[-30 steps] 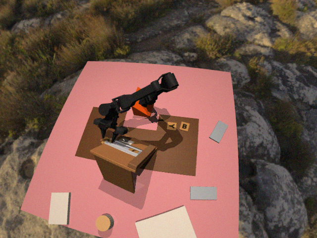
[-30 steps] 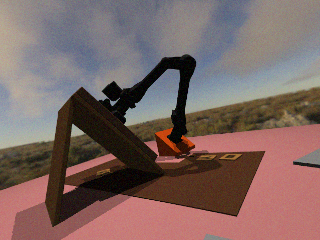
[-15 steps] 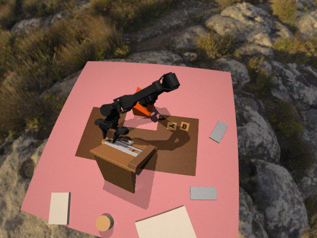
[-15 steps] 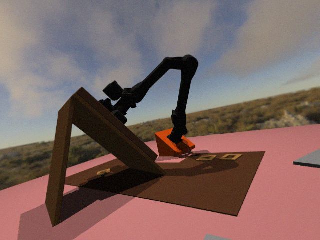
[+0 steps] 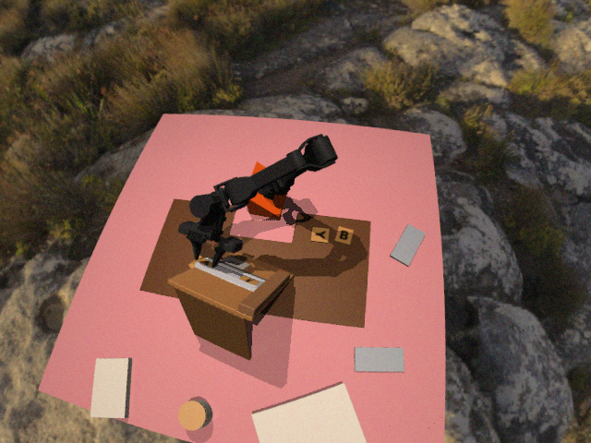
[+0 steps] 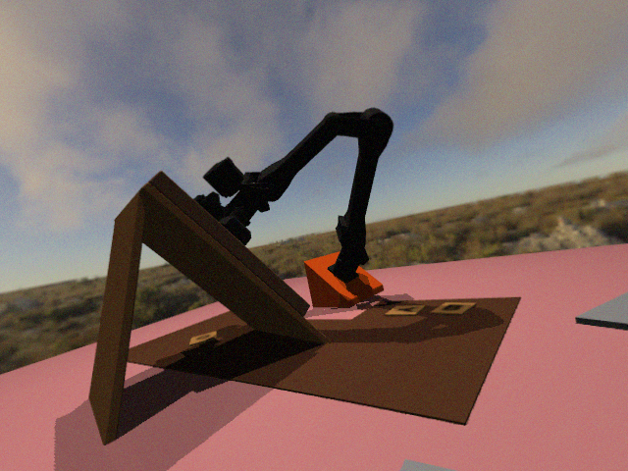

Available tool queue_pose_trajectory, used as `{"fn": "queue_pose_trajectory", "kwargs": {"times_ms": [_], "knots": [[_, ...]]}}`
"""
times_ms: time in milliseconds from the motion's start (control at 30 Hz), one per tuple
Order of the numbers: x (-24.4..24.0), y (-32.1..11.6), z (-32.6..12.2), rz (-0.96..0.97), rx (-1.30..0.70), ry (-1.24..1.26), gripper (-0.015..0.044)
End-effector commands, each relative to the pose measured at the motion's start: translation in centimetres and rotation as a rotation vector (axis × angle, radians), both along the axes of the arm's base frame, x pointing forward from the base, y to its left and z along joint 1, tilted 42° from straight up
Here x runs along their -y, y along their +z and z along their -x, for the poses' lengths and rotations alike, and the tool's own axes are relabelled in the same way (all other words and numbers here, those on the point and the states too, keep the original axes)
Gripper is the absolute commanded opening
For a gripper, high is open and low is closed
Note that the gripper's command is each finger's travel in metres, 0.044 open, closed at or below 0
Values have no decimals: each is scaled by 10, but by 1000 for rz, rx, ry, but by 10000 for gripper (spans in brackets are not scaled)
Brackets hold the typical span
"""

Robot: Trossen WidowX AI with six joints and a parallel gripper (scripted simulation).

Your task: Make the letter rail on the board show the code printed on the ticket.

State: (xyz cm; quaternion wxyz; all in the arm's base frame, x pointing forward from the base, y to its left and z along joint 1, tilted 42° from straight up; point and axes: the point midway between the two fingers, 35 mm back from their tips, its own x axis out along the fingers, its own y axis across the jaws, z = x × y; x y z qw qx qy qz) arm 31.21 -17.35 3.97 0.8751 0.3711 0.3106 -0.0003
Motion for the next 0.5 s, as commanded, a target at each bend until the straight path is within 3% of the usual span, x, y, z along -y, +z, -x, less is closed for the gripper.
{"fn": "queue_pose_trajectory", "kwargs": {"times_ms": [0,467], "knots": [[-1,2,-1,2,-1,-4,0],[-5,5,-2,2,-1,-4,0]]}}
